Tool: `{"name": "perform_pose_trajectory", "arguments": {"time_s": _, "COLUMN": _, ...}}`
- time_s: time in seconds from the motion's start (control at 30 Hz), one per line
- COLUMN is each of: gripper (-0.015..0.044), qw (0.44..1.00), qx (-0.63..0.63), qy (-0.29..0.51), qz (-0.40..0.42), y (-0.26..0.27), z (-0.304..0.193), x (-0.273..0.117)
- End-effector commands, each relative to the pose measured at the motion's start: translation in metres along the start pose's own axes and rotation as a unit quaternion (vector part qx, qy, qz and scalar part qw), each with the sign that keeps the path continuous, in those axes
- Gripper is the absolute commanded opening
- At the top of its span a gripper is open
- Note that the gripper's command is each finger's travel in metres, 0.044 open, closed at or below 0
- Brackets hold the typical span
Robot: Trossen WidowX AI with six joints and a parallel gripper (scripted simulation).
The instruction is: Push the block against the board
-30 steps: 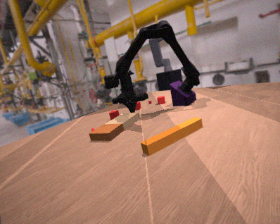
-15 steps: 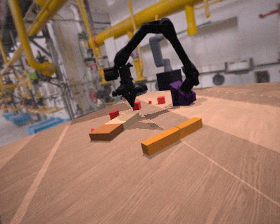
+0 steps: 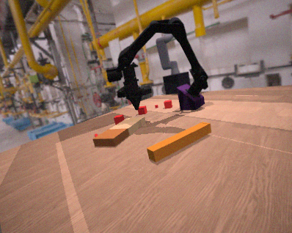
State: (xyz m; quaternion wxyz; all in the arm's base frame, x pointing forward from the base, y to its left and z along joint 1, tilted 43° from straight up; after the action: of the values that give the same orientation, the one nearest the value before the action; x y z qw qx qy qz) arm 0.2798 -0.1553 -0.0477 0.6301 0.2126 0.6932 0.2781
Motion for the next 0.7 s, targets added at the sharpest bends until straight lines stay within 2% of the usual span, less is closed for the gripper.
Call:
{"name": "perform_pose_trajectory", "arguments": {"time_s": 0.0, "gripper": 0.0, "qw": 0.998, "qx": 0.067, "qy": -0.004, "qz": -0.002, "y": 0.01, "z": 0.009, "x": -0.004}}
{"name": "perform_pose_trajectory", "arguments": {"time_s": 0.33, "gripper": 0.0, "qw": 0.972, "qx": 0.236, "qy": -0.003, "qz": -0.001, "y": 0.033, "z": 0.027, "x": -0.005}}
{"name": "perform_pose_trajectory", "arguments": {"time_s": 0.67, "gripper": 0.0, "qw": 0.917, "qx": 0.398, "qy": -0.002, "qz": 0.0, "y": 0.058, "z": 0.044, "x": -0.005}}
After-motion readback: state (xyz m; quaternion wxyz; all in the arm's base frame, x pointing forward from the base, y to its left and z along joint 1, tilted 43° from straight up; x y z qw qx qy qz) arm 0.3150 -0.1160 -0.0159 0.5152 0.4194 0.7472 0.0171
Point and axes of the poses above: the point midway between the two fingers, 35 mm back from their tips, its own x axis out along the fingers, its own y axis across the jaws, z = x × y, the point moved 8 cm from there along -x, back along the fingers, and after that the axes turned 4 degrees about x, right-handed, at the moved point
